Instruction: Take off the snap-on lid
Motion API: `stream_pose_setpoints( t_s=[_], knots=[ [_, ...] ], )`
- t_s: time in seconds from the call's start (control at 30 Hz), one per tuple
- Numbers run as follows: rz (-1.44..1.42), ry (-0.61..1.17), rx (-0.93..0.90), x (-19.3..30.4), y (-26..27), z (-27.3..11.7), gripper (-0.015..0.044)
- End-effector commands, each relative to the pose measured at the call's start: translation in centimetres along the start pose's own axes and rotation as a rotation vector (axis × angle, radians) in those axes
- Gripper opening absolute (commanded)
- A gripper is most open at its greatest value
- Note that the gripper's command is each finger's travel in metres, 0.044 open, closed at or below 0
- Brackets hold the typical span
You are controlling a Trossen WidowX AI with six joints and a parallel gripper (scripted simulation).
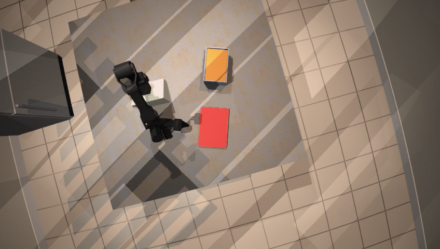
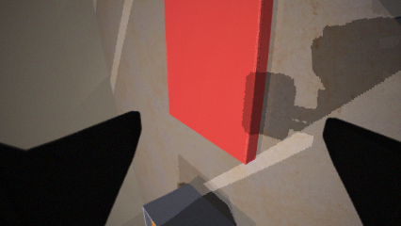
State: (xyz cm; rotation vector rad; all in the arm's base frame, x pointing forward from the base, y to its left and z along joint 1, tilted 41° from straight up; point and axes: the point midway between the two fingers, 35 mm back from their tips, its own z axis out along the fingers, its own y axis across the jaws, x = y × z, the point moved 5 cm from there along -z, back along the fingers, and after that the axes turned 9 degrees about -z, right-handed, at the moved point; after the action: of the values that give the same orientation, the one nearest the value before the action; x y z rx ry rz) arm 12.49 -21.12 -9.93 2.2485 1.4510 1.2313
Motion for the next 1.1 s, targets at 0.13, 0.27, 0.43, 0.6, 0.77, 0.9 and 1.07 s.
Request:
stream_pose_setpoints(
  t_s=[0.13,0.27,0.43,0.6,0.77,0.9,1.07],
  knots=[
    [-0.008,-0.01,0.0,-0.37,0.91,-1.53,0.044],
    [-0.008,-0.01,-0.001,-0.14,0.75,-1.32,0.044],
    [-0.008,-0.01,-0.001,-0.06,0.67,-1.2,0.044],
    [-0.008,-0.01,-0.001,-0.06,0.67,-1.2,0.044],
    [-0.008,-0.01,-0.001,-0.06,0.67,-1.2,0.044],
    [-0.008,-0.01,-0.001,-0.06,0.67,-1.2,0.044],
    [-0.008,-0.01,-0.001,-0.06,0.67,-1.2,0.044]
  ],
)
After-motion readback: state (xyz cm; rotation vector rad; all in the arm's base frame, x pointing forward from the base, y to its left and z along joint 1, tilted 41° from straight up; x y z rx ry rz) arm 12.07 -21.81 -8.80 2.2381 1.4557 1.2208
